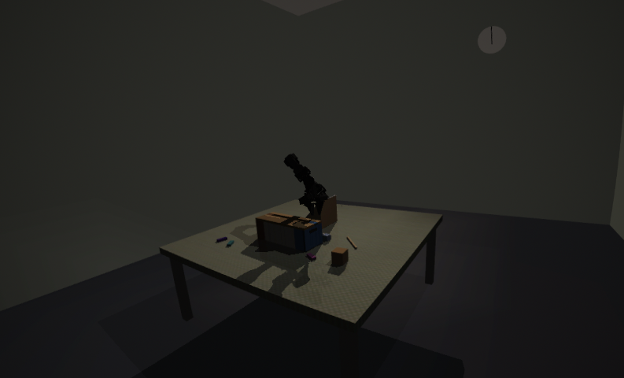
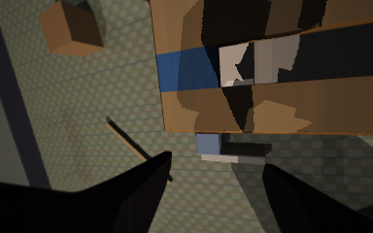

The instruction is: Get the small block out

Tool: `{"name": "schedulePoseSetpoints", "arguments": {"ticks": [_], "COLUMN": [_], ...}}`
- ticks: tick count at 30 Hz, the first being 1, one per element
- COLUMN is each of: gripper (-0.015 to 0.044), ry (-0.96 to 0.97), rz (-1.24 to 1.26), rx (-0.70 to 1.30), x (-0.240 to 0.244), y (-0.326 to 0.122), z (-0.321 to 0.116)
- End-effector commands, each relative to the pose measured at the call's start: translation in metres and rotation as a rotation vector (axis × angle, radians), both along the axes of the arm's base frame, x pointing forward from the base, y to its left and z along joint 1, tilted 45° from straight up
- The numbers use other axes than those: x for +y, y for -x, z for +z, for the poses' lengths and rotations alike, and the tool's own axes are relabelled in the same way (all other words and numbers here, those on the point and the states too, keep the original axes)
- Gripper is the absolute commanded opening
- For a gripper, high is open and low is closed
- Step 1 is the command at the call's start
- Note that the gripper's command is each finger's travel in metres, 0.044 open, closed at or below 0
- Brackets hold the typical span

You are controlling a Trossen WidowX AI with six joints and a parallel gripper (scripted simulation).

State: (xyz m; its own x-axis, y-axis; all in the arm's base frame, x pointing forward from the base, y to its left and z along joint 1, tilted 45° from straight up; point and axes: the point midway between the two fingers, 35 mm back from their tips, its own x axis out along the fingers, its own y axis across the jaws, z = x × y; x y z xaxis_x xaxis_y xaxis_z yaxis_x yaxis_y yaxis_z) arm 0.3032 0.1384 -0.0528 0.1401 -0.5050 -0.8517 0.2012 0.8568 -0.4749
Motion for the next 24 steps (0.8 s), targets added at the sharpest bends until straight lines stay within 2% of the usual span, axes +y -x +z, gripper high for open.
{"name": "schedulePoseSetpoints", "arguments": {"ticks": [1, 24], "gripper": [0.0285, 0.0285], "ry": [0.251, 0.642], "rz": [0.806, 1.766], "rx": [0.419, 1.114], "x": [0.013, 0.028], "y": [0.008, 0.020], "z": [-0.009, -0.018]}}
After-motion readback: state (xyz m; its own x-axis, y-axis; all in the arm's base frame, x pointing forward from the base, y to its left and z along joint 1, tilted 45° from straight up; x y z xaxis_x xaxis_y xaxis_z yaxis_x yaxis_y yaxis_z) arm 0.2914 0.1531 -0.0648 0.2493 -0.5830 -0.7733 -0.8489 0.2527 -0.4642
